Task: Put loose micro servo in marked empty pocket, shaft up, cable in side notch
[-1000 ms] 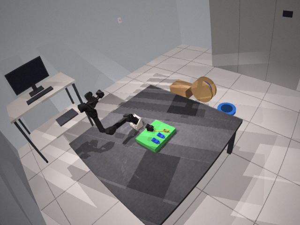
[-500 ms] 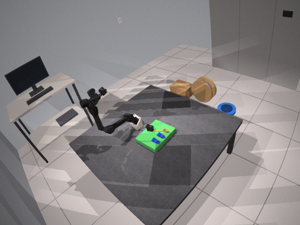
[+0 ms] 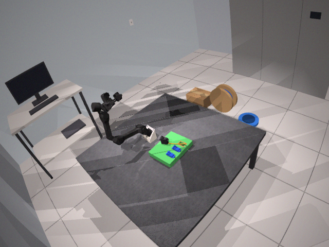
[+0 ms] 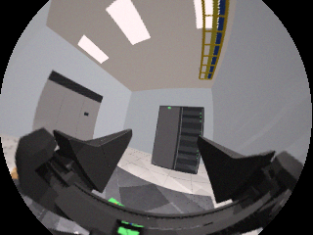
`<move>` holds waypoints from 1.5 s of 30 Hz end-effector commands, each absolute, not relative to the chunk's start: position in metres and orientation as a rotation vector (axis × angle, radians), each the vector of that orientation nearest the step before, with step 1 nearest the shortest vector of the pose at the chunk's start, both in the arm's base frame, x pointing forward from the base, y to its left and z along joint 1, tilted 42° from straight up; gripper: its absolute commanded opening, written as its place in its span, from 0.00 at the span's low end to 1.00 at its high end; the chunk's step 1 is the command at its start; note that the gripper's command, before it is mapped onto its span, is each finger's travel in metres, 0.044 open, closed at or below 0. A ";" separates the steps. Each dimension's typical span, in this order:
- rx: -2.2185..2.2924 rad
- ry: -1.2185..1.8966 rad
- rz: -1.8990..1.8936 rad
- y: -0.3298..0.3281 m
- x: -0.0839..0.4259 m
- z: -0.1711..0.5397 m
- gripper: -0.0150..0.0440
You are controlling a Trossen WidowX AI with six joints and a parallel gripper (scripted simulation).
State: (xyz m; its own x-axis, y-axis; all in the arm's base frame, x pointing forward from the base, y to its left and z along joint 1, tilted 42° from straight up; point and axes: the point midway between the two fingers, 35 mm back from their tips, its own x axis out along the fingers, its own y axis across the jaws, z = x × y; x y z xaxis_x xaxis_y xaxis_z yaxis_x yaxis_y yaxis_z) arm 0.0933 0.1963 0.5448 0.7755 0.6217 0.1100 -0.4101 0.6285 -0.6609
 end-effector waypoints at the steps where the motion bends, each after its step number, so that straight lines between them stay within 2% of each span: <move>1: -0.701 -0.339 0.607 0.211 0.095 0.535 1.00; 21: -0.768 -0.243 0.609 0.256 0.116 0.487 1.00; 45: -0.988 0.220 0.562 0.295 0.185 0.324 1.00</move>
